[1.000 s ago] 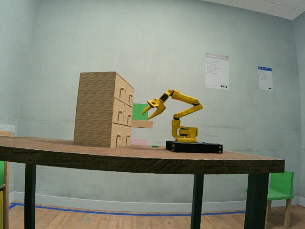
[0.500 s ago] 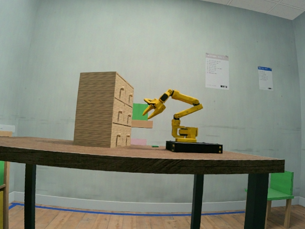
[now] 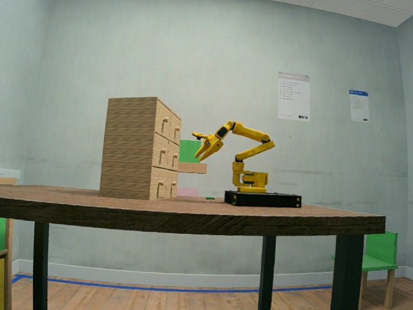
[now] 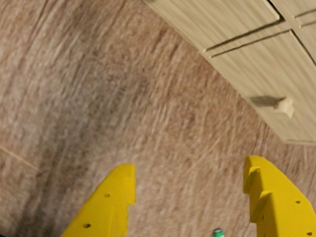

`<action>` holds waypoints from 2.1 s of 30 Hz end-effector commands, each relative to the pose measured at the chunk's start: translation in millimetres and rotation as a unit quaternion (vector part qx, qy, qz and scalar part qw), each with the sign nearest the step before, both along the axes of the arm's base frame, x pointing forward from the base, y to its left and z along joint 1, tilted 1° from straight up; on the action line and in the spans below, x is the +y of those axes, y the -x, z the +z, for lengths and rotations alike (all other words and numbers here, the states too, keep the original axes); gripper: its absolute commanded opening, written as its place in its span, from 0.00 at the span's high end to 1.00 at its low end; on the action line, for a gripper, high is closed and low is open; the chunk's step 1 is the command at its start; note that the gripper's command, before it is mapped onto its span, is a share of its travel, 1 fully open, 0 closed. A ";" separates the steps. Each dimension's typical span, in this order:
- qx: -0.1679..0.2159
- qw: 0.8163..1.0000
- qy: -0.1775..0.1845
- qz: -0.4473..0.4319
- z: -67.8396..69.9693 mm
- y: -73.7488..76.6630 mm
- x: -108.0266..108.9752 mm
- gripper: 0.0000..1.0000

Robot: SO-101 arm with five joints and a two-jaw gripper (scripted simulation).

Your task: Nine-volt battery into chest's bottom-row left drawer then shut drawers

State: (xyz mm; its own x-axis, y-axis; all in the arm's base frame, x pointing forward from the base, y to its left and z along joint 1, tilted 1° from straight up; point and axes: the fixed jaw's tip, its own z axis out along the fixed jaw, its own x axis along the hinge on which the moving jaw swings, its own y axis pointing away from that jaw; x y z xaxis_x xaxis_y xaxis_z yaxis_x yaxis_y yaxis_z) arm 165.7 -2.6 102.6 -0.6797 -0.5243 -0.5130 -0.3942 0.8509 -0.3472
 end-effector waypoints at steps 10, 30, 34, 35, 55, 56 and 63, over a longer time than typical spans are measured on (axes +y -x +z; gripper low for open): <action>-0.015 0.990 -0.085 -0.113 4.3 -3.5 -1.5 0.79; -0.021 0.959 -0.173 -0.226 5.7 -5.2 -2.6 0.79; -0.021 0.959 -0.173 -0.226 5.7 -5.2 -2.6 0.79; -0.021 0.959 -0.173 -0.226 5.7 -5.2 -2.6 0.79; -0.021 0.959 -0.173 -0.226 5.7 -5.2 -2.6 0.79; -0.021 0.959 -0.173 -0.226 5.7 -5.2 -2.6 0.79; -0.021 0.959 -0.173 -0.226 5.7 -5.2 -2.6 0.79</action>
